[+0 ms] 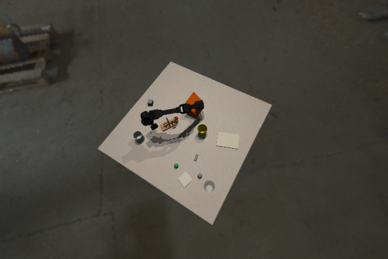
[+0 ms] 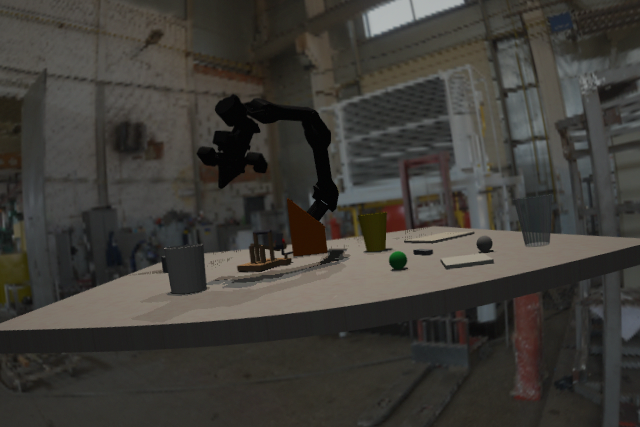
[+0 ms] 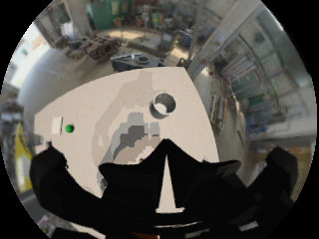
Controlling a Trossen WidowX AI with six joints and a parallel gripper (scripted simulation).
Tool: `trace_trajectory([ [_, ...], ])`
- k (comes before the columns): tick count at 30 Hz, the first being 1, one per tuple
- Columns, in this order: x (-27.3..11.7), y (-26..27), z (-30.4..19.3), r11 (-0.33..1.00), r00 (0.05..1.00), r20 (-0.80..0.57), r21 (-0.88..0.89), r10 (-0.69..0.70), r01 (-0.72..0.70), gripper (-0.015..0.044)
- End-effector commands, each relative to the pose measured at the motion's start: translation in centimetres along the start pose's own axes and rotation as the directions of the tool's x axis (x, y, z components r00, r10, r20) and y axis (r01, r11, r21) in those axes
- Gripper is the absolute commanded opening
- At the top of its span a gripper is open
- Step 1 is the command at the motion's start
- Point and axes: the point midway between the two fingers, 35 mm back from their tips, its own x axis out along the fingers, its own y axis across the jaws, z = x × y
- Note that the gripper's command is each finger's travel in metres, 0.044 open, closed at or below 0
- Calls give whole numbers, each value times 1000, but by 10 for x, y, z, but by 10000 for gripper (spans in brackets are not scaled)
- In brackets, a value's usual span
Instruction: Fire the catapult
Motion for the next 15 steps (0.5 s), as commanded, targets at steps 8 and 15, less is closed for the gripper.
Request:
trace_trajectory([
  [8, 1, 36, -39, 963, 988, -133, -268, -75, 37, 0],
  [15, -1, 58, -71, 894, 966, -221, -449, -131, 18, 0],
])
